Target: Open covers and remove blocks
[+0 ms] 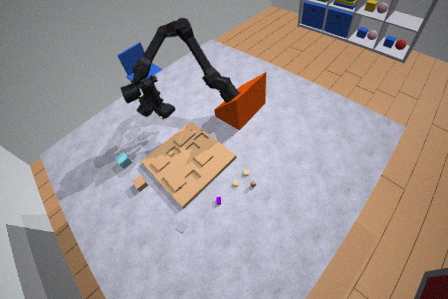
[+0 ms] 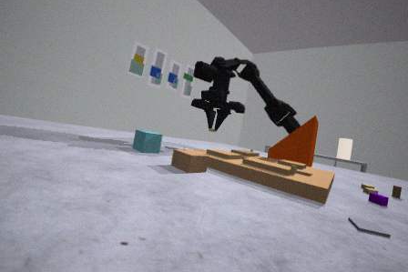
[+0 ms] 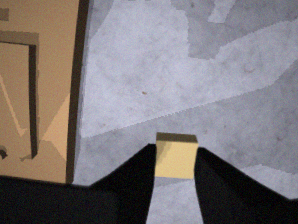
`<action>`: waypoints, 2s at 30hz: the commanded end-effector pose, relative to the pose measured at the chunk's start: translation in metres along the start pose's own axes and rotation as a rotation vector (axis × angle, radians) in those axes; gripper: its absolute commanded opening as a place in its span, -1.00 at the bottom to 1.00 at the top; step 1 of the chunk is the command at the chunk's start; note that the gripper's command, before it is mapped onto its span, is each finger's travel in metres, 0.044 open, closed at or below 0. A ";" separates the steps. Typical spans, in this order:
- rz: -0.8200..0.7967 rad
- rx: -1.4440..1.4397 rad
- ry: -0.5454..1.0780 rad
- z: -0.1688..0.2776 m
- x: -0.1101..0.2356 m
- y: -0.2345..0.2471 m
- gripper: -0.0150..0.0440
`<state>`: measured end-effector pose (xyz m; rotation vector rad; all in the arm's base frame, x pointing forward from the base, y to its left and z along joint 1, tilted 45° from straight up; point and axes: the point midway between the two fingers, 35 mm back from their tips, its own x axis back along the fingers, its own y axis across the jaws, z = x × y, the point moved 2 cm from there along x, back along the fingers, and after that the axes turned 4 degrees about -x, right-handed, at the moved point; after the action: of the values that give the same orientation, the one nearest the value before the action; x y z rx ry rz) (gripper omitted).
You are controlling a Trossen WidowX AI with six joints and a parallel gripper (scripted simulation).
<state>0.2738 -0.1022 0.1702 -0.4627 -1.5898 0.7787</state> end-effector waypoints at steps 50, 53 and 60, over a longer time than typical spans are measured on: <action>0.002 0.013 0.006 0.007 -0.077 0.002 -0.22; 0.010 0.006 0.004 0.006 -0.075 -0.001 0.05; 0.010 0.006 0.004 0.006 -0.075 -0.001 0.67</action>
<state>0.2813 -0.1555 0.1177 -0.4670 -1.5822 0.7890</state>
